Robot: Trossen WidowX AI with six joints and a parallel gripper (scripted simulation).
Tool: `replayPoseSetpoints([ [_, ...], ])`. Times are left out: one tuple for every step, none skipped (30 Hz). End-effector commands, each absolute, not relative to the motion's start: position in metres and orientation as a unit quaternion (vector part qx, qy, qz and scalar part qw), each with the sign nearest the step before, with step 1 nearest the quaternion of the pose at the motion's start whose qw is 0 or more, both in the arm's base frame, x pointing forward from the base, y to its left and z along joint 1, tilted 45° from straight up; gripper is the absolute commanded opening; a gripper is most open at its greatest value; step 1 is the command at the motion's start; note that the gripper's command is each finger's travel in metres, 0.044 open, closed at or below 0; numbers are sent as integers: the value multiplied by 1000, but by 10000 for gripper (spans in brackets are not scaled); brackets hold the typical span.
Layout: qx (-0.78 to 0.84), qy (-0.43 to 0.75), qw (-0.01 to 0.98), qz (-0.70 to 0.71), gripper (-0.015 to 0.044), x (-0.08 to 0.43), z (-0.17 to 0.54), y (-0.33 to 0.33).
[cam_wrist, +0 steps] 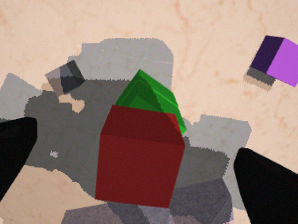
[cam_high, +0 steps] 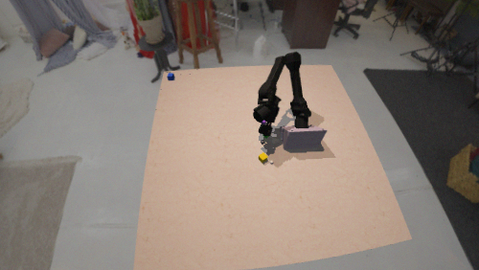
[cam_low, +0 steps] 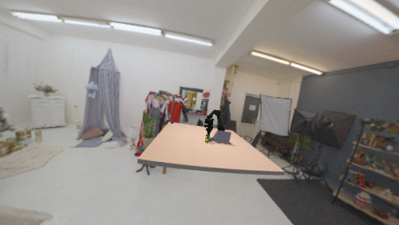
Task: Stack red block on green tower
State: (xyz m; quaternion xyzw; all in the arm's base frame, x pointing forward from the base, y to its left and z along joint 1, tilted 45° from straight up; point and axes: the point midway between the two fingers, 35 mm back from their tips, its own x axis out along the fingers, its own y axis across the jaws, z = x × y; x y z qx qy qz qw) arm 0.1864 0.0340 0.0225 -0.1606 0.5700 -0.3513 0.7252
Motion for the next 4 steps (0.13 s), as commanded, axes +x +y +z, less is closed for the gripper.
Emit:
replayPoseSetpoints([
  [-160, 570, 726, -351, 440, 187, 22, 34],
  [-160, 570, 726, -351, 440, 187, 22, 34],
  [-160, 570, 726, -351, 440, 187, 22, 34],
  [-160, 570, 726, -351, 440, 187, 22, 34],
])
